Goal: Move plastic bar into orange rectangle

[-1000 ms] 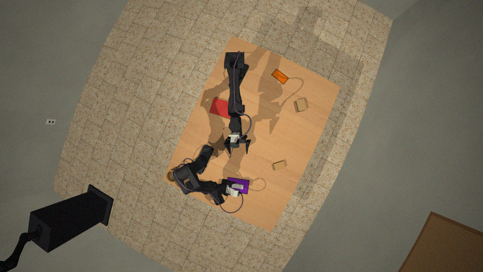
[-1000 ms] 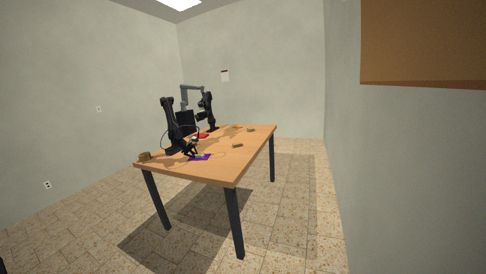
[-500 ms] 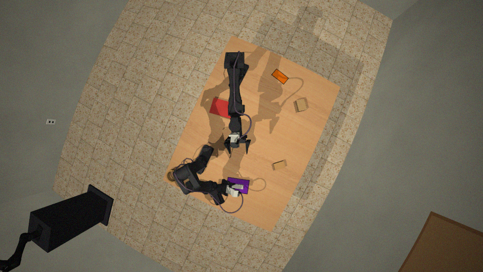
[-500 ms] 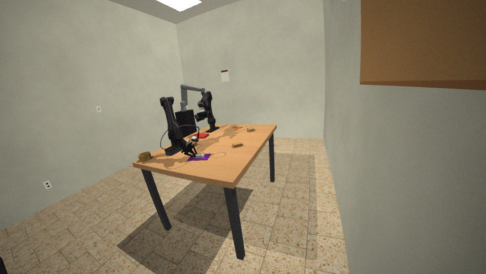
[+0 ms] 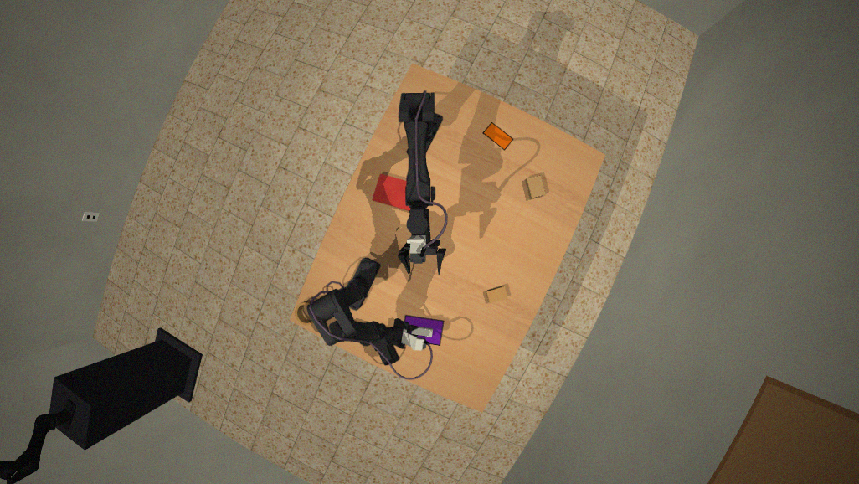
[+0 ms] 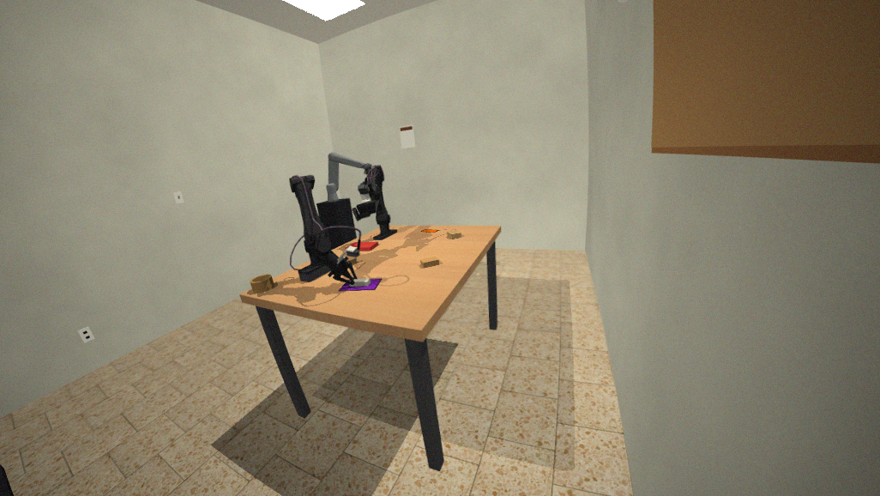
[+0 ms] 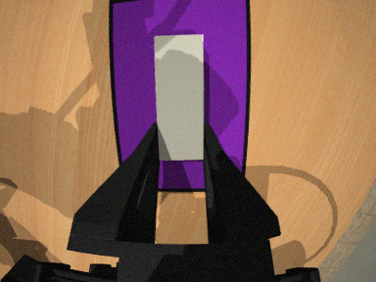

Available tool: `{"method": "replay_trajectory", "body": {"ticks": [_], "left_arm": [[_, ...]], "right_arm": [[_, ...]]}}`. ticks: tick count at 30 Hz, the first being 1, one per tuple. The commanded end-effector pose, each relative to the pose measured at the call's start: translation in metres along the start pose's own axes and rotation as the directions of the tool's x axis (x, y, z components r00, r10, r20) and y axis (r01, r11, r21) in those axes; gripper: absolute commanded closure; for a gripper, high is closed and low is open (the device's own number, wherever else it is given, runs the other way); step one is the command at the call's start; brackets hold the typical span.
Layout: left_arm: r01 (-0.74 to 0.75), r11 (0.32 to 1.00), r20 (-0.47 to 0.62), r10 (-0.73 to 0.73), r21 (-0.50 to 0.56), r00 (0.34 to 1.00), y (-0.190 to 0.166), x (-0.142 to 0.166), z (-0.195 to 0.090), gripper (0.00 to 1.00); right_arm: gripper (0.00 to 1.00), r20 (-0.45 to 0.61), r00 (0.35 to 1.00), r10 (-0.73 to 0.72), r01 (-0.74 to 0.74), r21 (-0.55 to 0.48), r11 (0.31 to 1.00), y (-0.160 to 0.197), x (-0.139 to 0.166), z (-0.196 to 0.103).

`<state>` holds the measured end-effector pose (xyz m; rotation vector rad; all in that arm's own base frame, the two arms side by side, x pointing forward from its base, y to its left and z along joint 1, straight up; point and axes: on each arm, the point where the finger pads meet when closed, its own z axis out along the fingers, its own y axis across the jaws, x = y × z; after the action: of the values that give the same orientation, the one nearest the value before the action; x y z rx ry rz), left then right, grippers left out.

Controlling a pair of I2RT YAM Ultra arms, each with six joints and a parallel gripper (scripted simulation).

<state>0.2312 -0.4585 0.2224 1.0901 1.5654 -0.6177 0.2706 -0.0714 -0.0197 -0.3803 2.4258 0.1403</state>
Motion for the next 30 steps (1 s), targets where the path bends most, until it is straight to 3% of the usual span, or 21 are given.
{"method": "replay_trajectory", "body": {"ticks": [1, 8, 16, 29, 30], "left_arm": [[-0.002, 1.000, 0.070, 0.002, 0.000, 0.998, 0.003, -0.031, -0.002, 0.00], [-0.002, 1.000, 0.070, 0.002, 0.000, 0.998, 0.003, -0.031, -0.002, 0.00], [-0.001, 1.000, 0.010, 0.001, -0.008, 1.000, 0.010, -0.021, -0.016, 0.00], [0.021, 0.994, -0.117, -0.034, -0.110, 0.993, 0.054, 0.010, -0.152, 0.00], [0.021, 0.994, -0.117, -0.034, -0.110, 0.993, 0.054, 0.010, -0.152, 0.00]], "right_arm": [[0.75, 0.022, 1.000, -0.015, 0.015, 0.002, 1.000, -0.004, -0.020, -0.014], [0.75, 0.023, 1.000, -0.018, 0.018, 0.003, 1.000, -0.003, -0.051, -0.055], [0.75, 0.018, 1.000, -0.015, 0.015, -0.001, 1.000, -0.002, -0.051, -0.055], [0.75, 0.018, 1.000, -0.015, 0.015, -0.001, 1.000, -0.002, -0.051, -0.055], [0.75, 0.018, 1.000, -0.015, 0.015, -0.001, 1.000, -0.002, -0.051, -0.055]]}}
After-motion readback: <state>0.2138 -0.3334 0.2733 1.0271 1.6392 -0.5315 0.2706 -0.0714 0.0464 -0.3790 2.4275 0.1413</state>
